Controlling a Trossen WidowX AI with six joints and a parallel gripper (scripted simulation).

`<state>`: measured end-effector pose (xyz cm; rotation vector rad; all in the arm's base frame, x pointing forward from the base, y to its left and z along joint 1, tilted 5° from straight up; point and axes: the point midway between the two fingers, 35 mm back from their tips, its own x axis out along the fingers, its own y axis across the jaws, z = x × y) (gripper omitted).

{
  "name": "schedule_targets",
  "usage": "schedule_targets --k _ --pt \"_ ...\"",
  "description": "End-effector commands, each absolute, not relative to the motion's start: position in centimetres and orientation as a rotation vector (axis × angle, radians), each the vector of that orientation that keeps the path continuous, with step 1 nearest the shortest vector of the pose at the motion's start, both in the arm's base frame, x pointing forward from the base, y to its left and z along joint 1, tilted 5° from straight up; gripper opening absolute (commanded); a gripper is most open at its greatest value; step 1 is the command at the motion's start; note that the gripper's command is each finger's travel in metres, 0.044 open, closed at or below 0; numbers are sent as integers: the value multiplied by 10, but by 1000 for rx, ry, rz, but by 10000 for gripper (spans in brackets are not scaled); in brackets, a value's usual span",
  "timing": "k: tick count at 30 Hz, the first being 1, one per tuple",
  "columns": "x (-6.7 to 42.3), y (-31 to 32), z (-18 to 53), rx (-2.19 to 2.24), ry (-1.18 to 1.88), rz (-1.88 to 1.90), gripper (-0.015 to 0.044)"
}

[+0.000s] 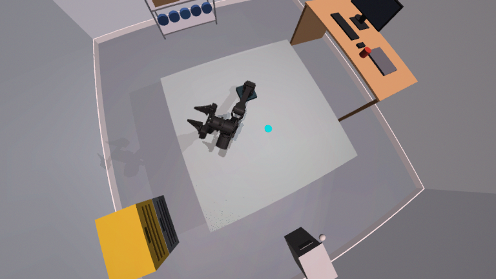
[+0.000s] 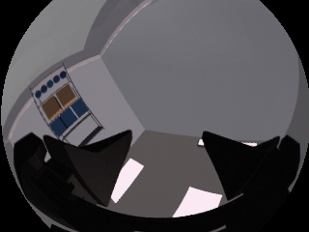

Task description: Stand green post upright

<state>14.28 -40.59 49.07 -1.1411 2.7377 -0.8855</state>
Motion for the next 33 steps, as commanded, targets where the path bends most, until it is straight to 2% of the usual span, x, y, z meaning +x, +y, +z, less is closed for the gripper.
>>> schedule_targets --k 1,6,7,19,33 --pt "142 -405 492 -1141 2735 -894 374" --pt "118 -393 515 -1114 2683 -1102 242" --pt "110 -389 521 -1100 2678 -1146 233" --pt "5 -346 570 -837 2800 -1424 233" --pt "-88 -257 613 -467 2941 -1743 233"
